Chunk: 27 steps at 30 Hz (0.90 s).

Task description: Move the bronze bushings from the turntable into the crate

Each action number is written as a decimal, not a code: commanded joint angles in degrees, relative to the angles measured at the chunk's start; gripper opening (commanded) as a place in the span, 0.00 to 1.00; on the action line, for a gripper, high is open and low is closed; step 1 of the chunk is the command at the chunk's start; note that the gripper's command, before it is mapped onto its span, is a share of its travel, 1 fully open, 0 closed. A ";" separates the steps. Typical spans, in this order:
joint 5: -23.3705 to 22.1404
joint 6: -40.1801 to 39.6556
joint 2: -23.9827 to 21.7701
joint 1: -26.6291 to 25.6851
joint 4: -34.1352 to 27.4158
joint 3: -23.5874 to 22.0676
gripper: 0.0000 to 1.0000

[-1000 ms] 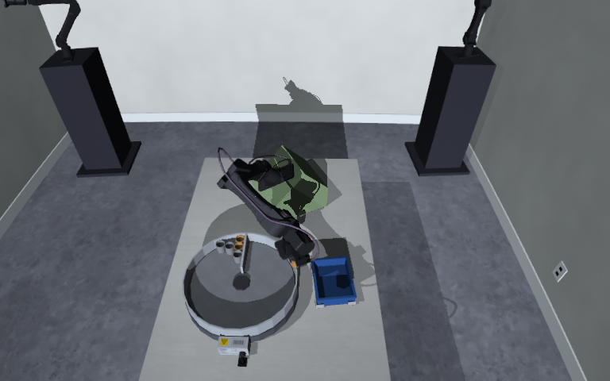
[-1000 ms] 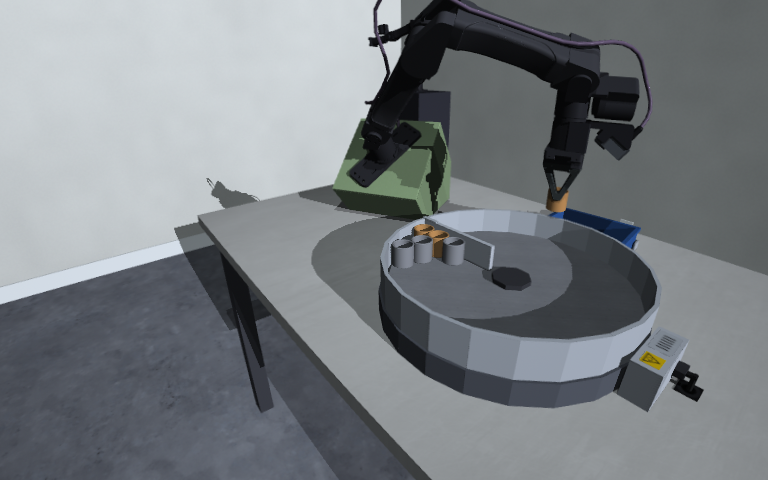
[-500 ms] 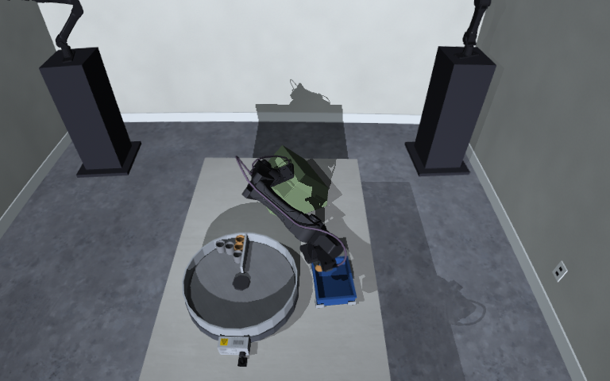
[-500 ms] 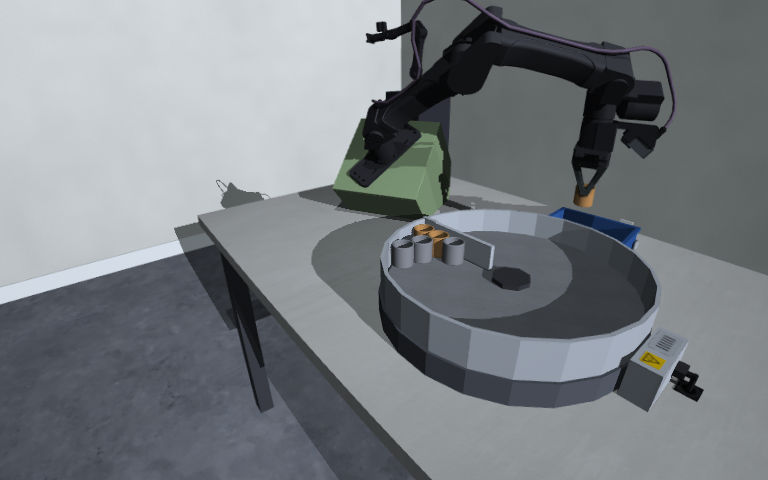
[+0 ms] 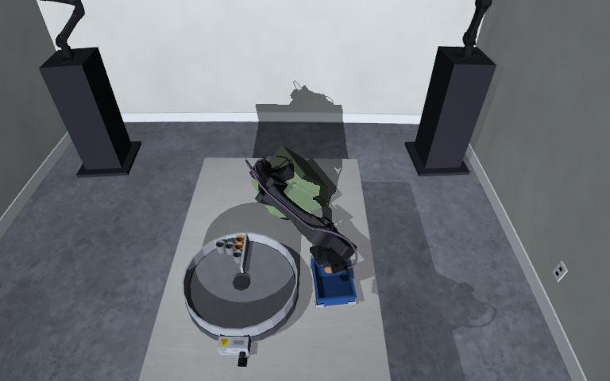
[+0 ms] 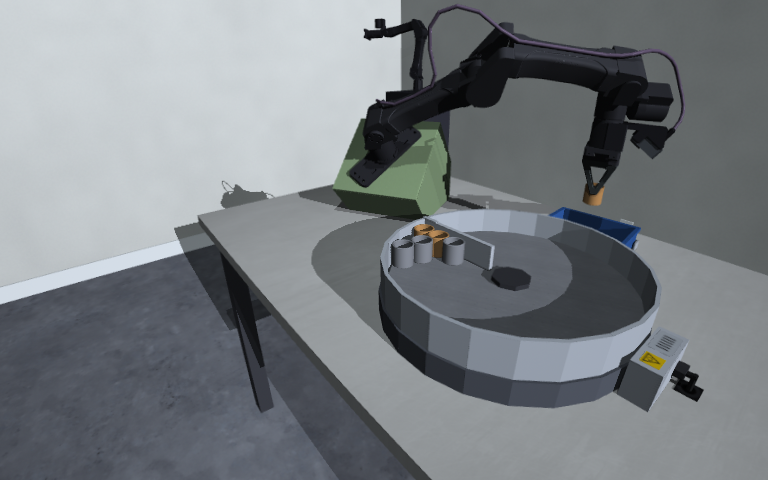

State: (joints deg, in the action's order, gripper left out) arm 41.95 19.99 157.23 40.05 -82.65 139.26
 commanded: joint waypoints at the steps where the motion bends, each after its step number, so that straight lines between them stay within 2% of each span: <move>1: -0.26 1.05 0.84 3.37 -3.35 4.74 0.00; 5: -0.28 1.34 2.62 3.64 -4.58 7.60 0.00; 14: -0.24 1.58 4.67 3.97 -5.27 10.91 0.00; 27: -0.26 1.57 5.51 4.05 -5.71 12.35 0.00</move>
State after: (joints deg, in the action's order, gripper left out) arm 41.82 21.23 163.44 41.04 -87.35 149.05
